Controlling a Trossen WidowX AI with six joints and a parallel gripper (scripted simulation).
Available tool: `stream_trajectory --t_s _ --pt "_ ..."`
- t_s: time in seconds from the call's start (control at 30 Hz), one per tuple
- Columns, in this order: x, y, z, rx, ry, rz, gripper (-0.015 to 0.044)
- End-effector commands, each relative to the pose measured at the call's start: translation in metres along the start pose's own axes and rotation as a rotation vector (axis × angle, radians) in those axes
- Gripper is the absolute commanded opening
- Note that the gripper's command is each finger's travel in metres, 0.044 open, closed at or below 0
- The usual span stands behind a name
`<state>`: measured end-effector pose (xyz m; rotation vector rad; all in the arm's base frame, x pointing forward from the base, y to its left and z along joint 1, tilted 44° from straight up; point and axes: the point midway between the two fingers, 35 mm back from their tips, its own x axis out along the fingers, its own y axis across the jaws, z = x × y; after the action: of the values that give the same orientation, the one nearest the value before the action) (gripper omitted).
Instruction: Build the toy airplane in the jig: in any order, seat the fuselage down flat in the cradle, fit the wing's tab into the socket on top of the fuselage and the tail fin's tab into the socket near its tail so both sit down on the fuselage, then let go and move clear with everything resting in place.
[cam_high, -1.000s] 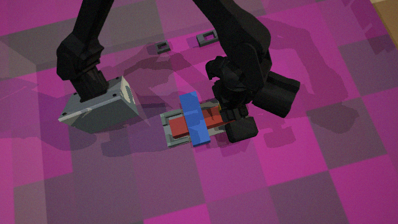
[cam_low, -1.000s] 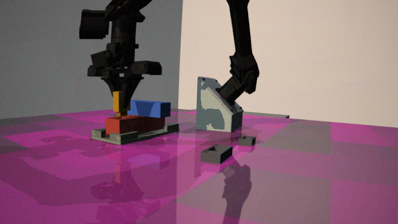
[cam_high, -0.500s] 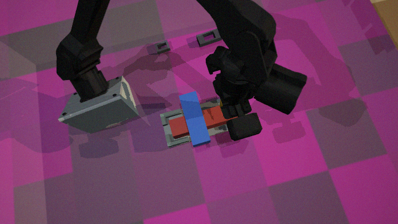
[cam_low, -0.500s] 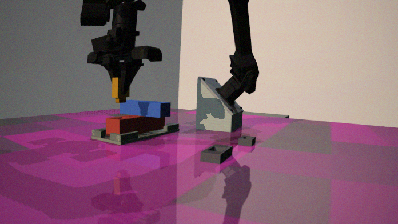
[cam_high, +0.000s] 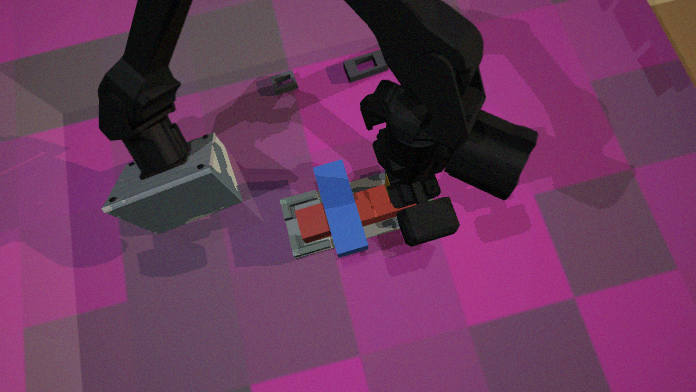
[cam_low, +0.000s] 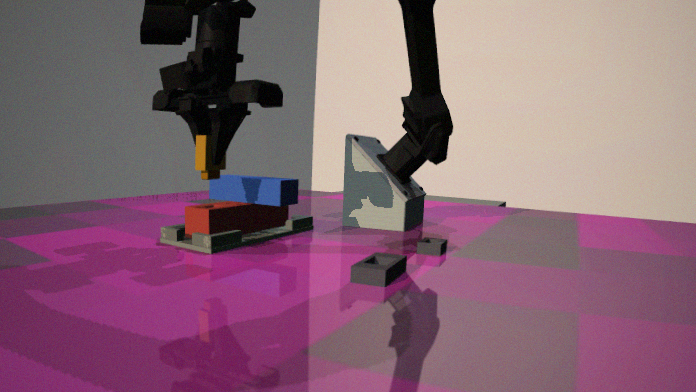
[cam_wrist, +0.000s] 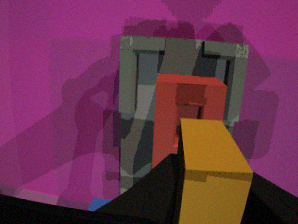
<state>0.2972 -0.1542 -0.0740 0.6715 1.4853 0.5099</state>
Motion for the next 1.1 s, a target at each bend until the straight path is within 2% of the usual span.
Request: stream_trajectory --t_s 0.0,1.07 --pt "-0.0004 -0.0001 0.0 -0.004 0.003 -0.003 0.0067" --pt "0.0064 0.0014 -0.002 -0.004 0.003 -0.002 0.0067"
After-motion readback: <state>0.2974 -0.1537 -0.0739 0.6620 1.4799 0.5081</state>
